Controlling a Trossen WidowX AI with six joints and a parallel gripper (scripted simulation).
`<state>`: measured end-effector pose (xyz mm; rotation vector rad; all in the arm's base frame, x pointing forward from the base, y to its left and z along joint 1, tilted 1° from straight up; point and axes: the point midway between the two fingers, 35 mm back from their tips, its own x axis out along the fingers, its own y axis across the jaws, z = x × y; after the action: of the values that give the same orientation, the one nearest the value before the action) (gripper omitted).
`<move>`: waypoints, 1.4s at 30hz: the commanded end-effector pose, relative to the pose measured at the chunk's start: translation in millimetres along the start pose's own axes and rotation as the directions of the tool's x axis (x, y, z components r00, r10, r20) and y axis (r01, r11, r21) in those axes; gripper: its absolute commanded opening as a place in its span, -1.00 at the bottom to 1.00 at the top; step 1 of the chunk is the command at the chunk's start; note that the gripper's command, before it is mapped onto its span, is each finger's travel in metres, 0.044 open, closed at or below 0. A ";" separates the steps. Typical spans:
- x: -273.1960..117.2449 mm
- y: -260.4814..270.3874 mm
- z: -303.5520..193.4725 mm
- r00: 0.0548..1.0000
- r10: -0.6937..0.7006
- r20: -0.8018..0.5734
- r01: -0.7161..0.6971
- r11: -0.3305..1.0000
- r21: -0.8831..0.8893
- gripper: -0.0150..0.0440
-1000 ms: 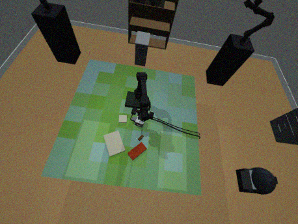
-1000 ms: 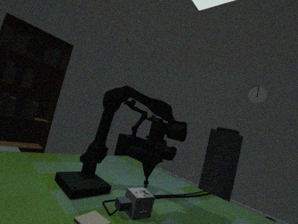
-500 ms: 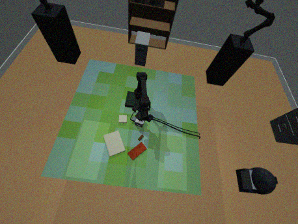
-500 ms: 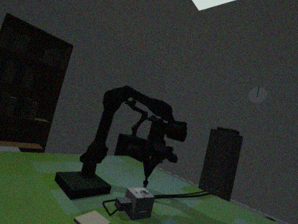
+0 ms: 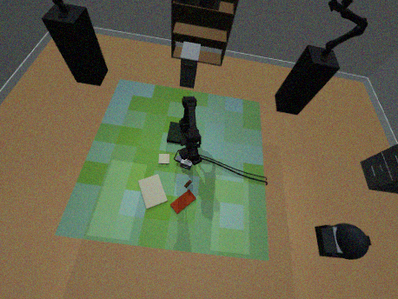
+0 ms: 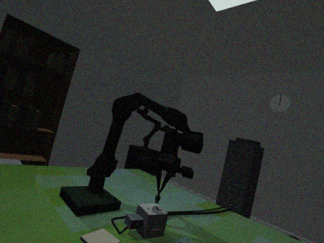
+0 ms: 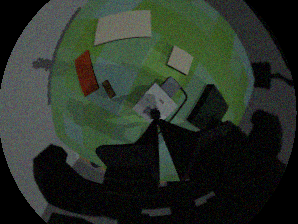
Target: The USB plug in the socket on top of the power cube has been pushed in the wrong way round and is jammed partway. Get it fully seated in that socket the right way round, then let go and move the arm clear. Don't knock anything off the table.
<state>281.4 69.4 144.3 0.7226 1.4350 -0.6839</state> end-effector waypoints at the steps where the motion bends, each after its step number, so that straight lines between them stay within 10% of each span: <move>1: 0.2 -0.3 -0.2 1.000 -0.001 -0.001 0.001 0.995 0.102 -0.49; 42: 0.3 -0.3 -0.2 1.000 -0.001 -0.001 0.001 0.621 0.784 -0.49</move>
<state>281.5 69.4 144.2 1.3988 1.0863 -1.3470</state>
